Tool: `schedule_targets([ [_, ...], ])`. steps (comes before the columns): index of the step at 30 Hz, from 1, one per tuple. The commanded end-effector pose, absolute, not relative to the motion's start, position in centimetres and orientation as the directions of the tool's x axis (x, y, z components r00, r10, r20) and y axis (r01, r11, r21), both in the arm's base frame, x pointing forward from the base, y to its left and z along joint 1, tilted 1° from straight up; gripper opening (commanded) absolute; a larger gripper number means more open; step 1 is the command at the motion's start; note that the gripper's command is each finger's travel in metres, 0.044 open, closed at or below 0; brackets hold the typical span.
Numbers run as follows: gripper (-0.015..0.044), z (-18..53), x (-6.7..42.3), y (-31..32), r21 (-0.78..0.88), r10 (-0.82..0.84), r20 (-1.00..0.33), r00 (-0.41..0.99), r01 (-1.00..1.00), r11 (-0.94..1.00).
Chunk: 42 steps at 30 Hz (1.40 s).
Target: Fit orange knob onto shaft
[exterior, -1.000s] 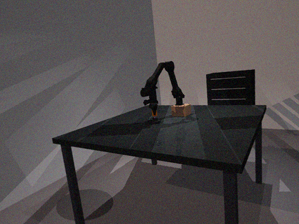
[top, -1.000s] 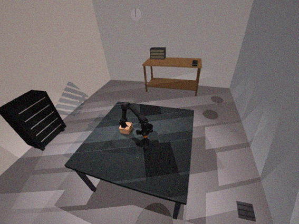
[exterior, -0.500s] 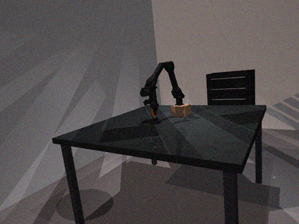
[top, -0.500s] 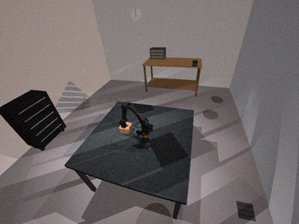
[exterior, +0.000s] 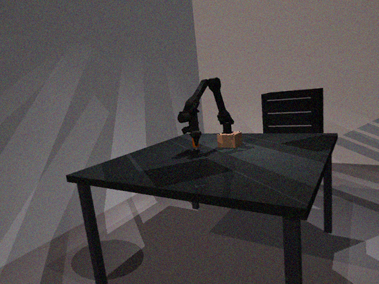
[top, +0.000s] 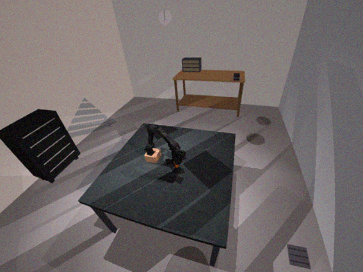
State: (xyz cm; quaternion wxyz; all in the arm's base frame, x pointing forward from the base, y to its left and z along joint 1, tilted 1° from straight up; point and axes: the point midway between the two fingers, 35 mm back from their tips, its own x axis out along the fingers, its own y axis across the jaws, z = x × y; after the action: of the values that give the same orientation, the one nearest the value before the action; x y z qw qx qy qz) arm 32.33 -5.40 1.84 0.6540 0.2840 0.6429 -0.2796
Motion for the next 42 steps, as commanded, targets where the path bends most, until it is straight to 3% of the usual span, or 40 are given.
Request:
schedule_targets([
  [1,0.0000,1.77,32.11,-5.39,0.009,-0.003,-1.000,0.016,0.726,0.687],
  [19,0.0000,2.25,32.00,-5.37,0.009,-0.003,-1.000,0.016,0.726,0.687],
  [27,0.0000,2.13,32.29,-5.42,0.007,-0.003,-1.000,0.016,0.567,0.823],
  [42,0.0000,1.75,32.54,-5.48,0.007,-0.003,-1.000,0.016,0.567,0.823],
])
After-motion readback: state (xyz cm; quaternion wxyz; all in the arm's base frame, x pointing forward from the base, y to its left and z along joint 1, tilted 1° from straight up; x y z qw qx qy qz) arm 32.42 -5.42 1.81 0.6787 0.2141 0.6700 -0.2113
